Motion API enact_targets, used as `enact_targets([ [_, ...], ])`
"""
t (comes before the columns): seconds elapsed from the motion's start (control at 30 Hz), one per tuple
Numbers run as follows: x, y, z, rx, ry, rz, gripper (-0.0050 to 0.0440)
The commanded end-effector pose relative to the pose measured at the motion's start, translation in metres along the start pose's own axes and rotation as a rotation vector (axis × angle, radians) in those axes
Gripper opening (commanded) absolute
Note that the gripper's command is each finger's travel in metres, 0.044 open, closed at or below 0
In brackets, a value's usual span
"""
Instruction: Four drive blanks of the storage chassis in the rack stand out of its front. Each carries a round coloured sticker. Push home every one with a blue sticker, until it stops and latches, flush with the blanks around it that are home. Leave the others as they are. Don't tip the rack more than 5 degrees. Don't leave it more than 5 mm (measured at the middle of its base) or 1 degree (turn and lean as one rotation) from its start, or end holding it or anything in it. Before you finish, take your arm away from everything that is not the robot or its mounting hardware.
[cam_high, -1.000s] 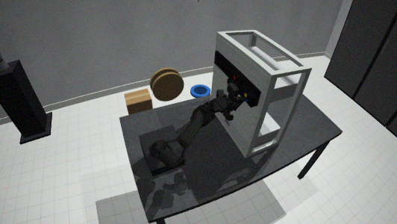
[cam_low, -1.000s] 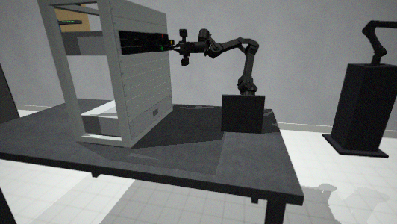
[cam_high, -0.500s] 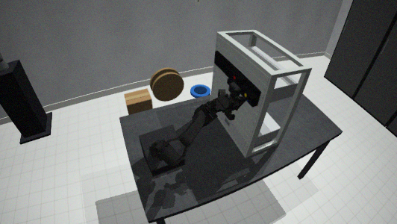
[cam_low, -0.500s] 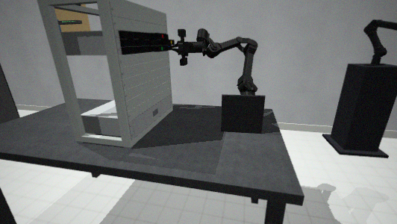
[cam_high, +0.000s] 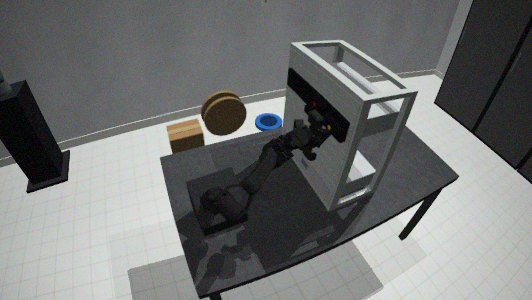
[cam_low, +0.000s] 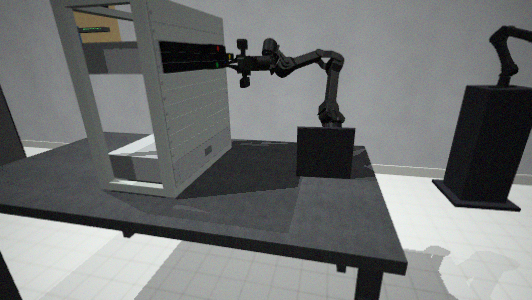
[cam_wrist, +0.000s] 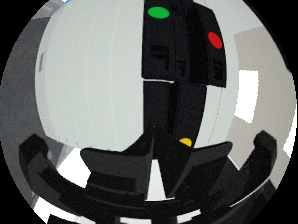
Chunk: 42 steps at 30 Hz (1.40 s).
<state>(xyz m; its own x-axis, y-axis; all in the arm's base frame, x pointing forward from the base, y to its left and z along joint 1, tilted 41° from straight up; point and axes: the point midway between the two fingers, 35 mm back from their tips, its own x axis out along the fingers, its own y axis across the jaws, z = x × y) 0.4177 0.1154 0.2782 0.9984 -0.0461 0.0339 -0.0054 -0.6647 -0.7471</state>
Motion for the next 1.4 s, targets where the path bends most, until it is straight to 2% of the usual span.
enact_targets([
  [0.0, 0.0053, -0.007, -0.006, 0.015, 0.011, -0.016, 0.0],
  [1.37, 0.0111, -0.0081, -0.0075, 0.015, 0.011, -0.016, 0.0],
])
